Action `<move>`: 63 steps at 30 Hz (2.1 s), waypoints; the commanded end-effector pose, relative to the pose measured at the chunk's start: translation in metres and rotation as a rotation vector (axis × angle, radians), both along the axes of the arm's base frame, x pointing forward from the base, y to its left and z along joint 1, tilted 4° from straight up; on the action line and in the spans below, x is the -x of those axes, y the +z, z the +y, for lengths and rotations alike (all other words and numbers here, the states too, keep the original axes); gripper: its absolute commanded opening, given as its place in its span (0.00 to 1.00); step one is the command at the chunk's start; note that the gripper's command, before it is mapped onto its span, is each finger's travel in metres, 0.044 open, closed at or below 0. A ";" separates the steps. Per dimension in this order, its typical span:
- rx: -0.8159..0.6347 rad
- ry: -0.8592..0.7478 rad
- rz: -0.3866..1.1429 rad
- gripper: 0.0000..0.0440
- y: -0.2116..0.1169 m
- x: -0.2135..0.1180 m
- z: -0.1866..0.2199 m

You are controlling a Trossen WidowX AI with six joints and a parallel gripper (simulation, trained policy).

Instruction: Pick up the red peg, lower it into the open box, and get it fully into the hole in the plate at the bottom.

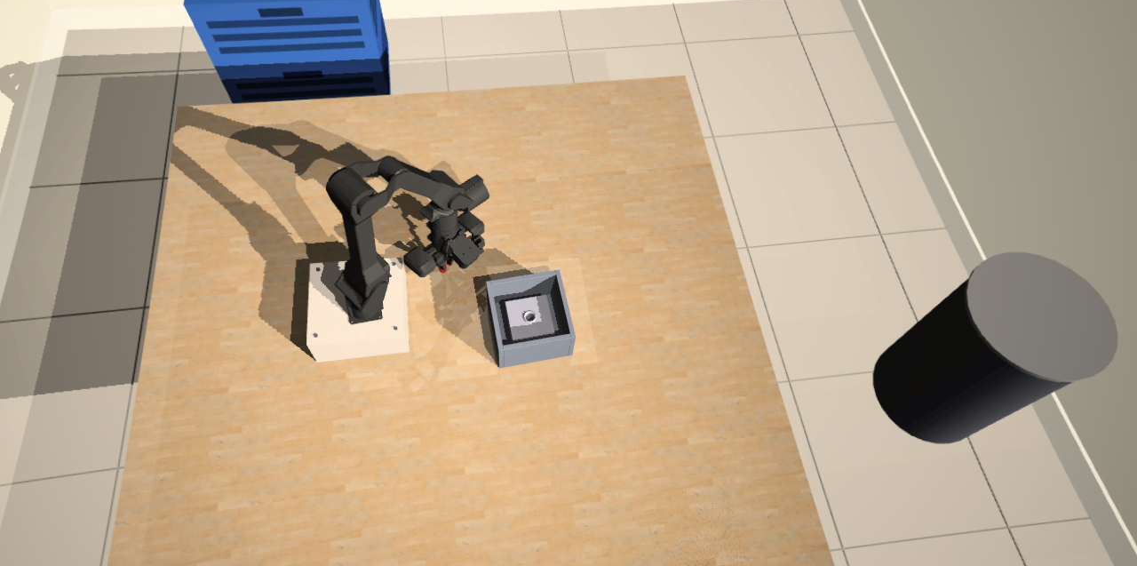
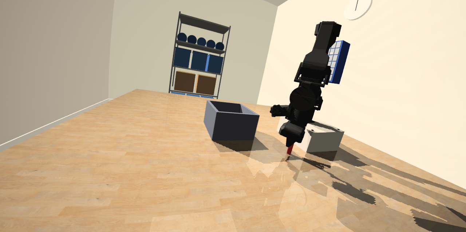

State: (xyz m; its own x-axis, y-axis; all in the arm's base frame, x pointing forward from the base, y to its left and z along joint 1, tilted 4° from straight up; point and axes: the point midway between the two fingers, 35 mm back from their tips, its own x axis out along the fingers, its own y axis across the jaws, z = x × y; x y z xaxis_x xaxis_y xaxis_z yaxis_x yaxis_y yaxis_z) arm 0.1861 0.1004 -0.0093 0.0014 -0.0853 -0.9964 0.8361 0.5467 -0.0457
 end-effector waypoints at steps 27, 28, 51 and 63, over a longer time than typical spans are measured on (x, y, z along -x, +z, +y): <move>0.137 0.135 -0.214 0.00 0.101 -0.066 -0.046; 0.141 0.133 -0.218 0.00 0.104 -0.069 -0.049; 0.163 -0.008 -0.244 0.00 0.117 -0.118 -0.132; 0.145 -0.072 -0.240 0.01 0.103 -0.137 -0.166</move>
State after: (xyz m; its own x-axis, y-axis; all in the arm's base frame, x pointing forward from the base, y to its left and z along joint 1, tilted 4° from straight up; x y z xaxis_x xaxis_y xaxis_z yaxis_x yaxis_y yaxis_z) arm 0.3179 -0.0607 0.0960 0.2220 -0.2422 -0.9445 0.8673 0.4917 0.0778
